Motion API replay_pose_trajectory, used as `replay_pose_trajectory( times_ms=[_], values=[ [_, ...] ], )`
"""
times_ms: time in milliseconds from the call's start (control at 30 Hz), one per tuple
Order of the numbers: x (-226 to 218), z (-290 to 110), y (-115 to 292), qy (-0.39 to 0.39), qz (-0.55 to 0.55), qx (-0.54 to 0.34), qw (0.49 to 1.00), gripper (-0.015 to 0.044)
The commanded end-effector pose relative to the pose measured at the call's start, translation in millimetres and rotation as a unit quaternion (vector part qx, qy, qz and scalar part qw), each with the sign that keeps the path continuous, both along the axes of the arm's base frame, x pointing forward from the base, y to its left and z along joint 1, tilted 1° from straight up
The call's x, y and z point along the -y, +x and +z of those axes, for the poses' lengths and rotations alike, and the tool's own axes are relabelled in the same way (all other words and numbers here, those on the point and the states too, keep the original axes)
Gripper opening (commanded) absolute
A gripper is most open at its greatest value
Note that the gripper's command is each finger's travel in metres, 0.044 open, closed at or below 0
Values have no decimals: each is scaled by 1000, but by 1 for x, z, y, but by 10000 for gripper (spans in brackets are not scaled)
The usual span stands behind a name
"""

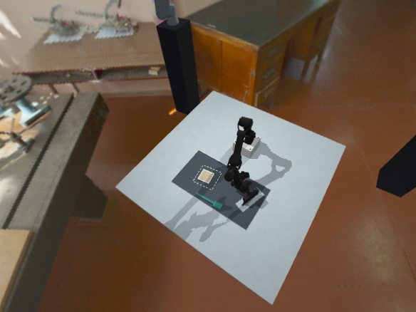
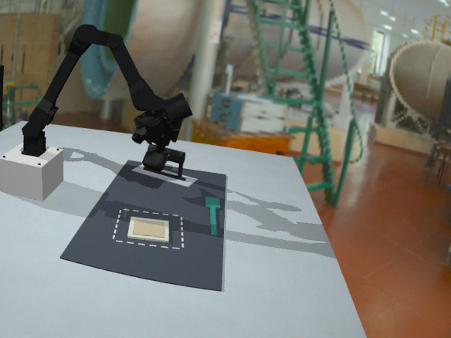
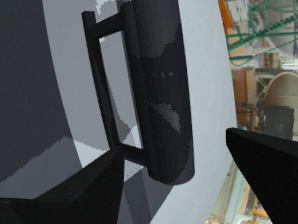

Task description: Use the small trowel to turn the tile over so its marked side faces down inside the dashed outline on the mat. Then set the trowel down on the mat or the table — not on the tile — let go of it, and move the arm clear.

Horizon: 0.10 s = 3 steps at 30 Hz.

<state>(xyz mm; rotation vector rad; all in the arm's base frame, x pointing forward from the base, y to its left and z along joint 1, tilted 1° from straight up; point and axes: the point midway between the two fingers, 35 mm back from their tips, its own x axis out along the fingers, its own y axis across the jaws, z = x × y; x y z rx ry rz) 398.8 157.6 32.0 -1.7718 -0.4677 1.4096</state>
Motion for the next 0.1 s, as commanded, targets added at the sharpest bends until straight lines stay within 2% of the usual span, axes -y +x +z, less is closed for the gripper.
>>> replay_pose_trajectory(
  times_ms=[0, 67],
  values=[
    [4, 18, -11, 1, 3, 0, 1000, 300],
    [9, 41, -24, 1, 2, 0, 1000, 300]
  ],
)
